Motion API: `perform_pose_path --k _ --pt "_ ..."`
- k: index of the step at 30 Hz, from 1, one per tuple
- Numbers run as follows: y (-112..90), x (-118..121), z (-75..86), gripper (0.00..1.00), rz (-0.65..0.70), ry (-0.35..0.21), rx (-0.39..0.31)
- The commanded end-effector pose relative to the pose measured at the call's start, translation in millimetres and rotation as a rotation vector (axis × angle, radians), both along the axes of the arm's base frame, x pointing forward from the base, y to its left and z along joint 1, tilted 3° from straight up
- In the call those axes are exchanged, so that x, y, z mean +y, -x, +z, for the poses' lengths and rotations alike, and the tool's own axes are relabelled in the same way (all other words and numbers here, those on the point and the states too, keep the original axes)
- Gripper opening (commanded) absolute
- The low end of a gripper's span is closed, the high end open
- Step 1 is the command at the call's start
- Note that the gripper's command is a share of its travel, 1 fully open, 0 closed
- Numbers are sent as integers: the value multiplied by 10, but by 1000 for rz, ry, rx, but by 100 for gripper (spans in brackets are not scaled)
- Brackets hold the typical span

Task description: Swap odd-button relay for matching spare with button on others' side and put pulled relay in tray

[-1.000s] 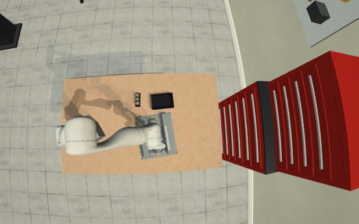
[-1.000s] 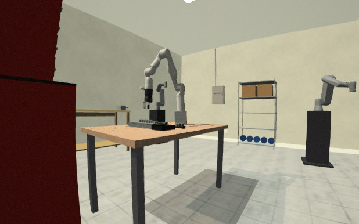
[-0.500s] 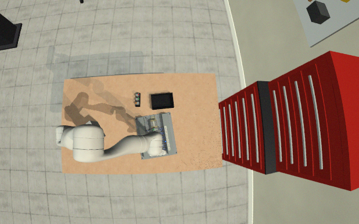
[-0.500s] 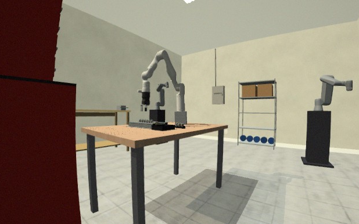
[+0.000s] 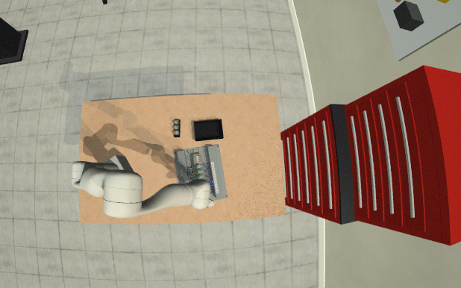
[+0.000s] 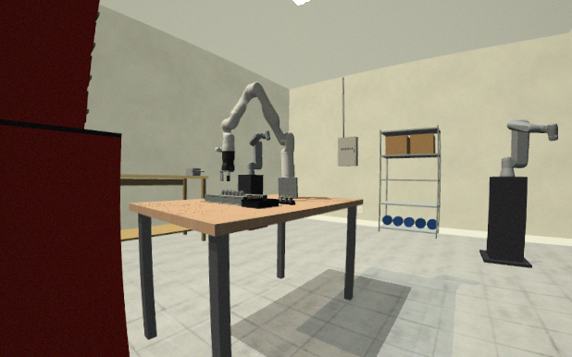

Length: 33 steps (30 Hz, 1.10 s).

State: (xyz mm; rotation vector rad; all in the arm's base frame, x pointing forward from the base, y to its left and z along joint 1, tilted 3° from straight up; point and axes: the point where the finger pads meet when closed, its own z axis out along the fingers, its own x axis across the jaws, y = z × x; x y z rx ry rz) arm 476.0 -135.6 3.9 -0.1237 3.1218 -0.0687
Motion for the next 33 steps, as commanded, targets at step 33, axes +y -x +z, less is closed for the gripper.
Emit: perform_pose_path --k 33 --pt "-47 -214 -148 100 0 -2 -4"
